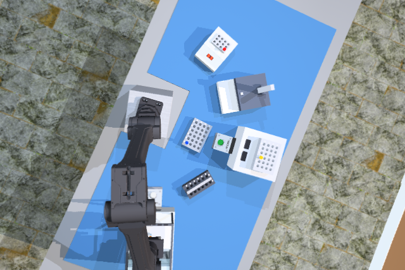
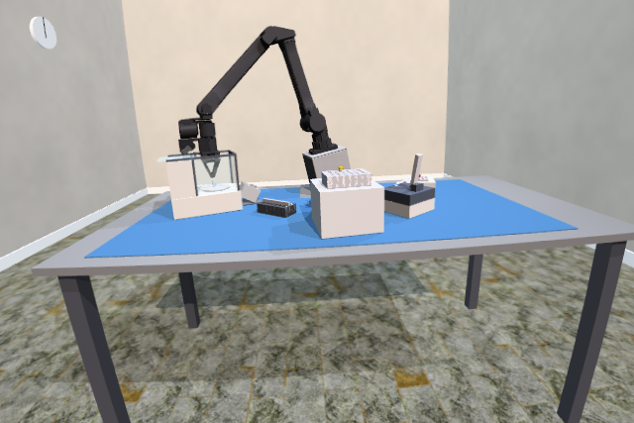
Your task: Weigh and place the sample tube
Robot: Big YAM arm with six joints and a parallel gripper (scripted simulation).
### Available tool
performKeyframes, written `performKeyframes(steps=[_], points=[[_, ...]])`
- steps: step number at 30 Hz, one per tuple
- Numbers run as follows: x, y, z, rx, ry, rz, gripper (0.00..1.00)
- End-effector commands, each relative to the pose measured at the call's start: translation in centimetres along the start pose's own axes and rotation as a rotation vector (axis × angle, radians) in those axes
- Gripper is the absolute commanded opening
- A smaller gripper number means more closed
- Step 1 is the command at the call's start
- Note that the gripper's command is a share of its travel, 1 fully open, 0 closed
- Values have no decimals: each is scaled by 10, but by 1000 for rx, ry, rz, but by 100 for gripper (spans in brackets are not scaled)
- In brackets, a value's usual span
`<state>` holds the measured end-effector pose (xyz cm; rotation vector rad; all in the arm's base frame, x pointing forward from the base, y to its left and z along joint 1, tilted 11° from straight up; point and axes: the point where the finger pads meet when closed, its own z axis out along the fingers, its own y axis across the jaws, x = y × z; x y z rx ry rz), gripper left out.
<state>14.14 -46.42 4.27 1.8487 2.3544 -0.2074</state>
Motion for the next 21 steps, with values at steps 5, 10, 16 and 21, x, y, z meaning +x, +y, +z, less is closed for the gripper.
performKeyframes(steps=[5,10,16,21], points=[[2,-5,8,2,1,-5,36],[0,-5,4,2,-9,-4,36],[0,-5,4,2,-7,-4,36],[0,-5,4,2,-7,-4,36]])
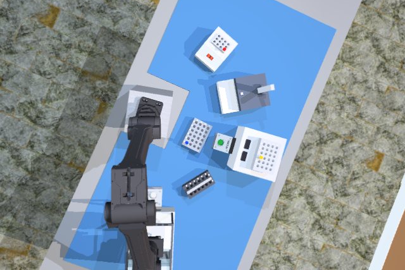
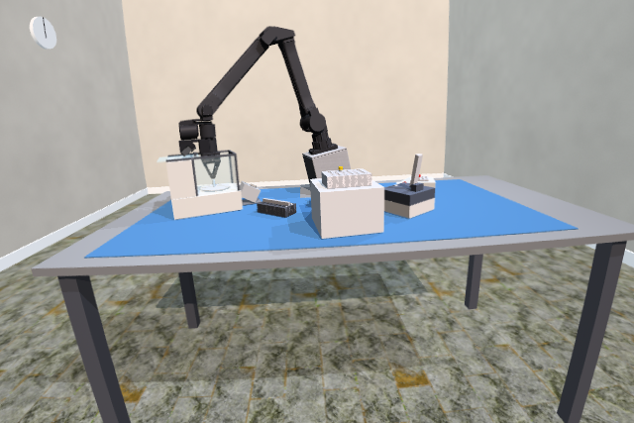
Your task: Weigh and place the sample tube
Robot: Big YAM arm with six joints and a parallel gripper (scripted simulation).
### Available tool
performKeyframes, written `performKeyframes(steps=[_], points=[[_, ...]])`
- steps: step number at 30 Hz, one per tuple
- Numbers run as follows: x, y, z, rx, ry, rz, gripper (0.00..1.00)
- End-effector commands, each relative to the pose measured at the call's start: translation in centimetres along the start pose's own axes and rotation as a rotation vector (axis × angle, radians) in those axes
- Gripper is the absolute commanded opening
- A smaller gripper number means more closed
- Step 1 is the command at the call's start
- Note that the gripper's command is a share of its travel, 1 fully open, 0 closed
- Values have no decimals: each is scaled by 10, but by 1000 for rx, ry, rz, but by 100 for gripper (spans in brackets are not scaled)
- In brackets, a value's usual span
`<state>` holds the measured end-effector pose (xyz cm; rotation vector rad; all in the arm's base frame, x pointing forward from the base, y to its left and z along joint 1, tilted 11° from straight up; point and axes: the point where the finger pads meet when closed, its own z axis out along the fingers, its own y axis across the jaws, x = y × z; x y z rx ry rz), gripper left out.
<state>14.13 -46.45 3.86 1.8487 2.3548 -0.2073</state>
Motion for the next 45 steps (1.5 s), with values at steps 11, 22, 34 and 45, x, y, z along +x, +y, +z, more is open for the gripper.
performKeyframes(steps=[11,22,34,45], points=[[0,-5,0,2,-8,-4,36],[0,-5,0,2,-8,-4,36],[0,-5,0,2,-8,-4,9],[0,-5,0,2,-8,-4,9]])
